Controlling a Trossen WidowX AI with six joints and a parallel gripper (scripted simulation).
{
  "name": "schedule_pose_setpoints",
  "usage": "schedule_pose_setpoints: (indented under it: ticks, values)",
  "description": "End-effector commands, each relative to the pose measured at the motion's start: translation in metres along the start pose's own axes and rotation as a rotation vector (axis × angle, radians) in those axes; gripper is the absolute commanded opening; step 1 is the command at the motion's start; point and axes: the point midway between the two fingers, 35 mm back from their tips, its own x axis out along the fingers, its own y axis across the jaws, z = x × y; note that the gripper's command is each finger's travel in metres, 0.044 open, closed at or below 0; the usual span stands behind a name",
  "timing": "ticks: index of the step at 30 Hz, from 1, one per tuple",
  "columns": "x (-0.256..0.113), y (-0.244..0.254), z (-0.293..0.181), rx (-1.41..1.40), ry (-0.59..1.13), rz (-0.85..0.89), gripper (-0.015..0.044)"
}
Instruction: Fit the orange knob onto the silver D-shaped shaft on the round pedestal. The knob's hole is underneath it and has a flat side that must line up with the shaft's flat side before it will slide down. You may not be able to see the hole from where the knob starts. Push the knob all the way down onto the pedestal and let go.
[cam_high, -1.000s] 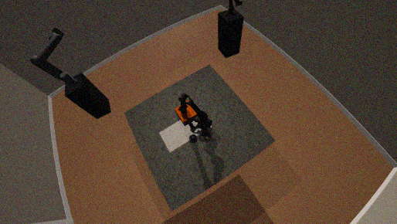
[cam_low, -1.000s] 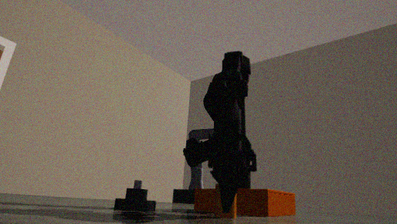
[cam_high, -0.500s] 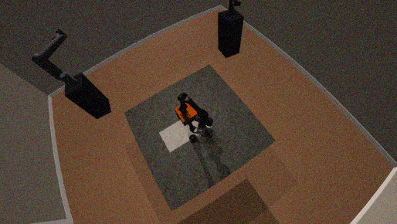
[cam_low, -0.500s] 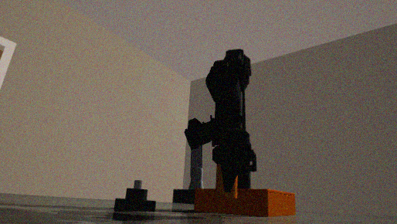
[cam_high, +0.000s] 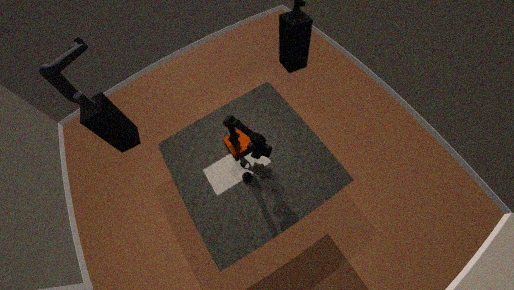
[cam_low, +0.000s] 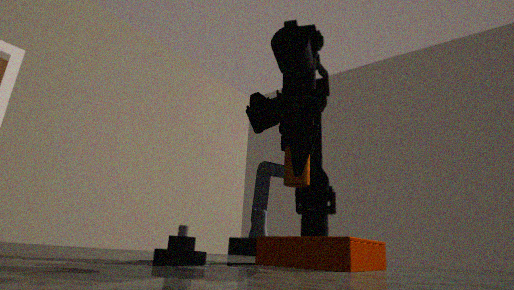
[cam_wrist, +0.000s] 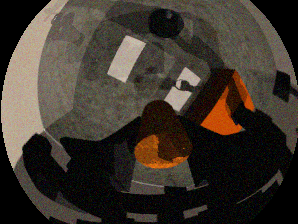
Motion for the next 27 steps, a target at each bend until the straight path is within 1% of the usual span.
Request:
schedule_pose_setpoints:
  ticks: [1, 6, 27]
  values:
    - [-0.011, -0.002, 0.000, 0.009, 0.000, 0.006, 0.0000]
    - [-0.011, -0.002, 0.001, 0.005, 0.000, 0.046, 0.0000]
    - [-0.047, -0.008, 0.005, 0.003, 0.001, 0.436, 0.0000]
